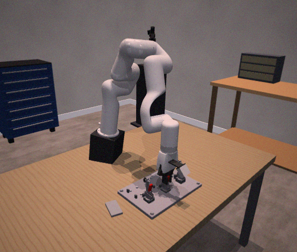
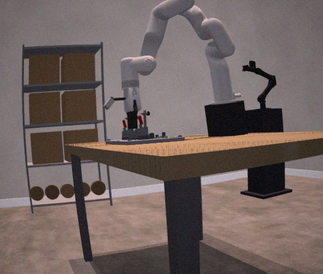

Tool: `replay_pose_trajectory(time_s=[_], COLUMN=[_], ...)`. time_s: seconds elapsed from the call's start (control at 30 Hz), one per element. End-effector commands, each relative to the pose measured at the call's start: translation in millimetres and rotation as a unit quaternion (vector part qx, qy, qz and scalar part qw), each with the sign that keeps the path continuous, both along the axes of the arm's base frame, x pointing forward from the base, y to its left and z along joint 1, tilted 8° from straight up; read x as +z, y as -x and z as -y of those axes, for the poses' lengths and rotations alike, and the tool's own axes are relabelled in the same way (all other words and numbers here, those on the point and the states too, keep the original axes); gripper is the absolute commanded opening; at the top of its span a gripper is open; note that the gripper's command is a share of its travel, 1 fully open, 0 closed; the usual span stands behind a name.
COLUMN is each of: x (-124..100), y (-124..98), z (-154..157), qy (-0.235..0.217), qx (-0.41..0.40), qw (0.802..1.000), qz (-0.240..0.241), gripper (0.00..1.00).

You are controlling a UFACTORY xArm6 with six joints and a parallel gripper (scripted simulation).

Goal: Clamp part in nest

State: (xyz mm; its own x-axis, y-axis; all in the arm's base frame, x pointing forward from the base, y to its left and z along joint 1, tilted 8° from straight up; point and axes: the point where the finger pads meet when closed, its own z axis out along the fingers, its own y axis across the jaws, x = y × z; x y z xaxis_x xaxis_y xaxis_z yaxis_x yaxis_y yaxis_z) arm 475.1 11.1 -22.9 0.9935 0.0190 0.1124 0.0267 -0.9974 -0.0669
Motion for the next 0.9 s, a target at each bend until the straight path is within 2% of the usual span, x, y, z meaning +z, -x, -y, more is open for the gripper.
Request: replay_pose_trajectory(time_s=[0.0,0.43,0.47,0.87], x=[1.6,1.6,1.6,1.6], y=[-1.4,-1.4,-1.4,-1.4], z=[0.0,0.0,0.0,0.0], qy=[0.000,0.000,0.000,0.000], qx=[0.000,0.000,0.000,0.000], qw=[1.000,1.000,1.000,1.000], qz=[0.002,0.002,0.002,0.002], gripper=[0.00,0.00,0.47,0.47])
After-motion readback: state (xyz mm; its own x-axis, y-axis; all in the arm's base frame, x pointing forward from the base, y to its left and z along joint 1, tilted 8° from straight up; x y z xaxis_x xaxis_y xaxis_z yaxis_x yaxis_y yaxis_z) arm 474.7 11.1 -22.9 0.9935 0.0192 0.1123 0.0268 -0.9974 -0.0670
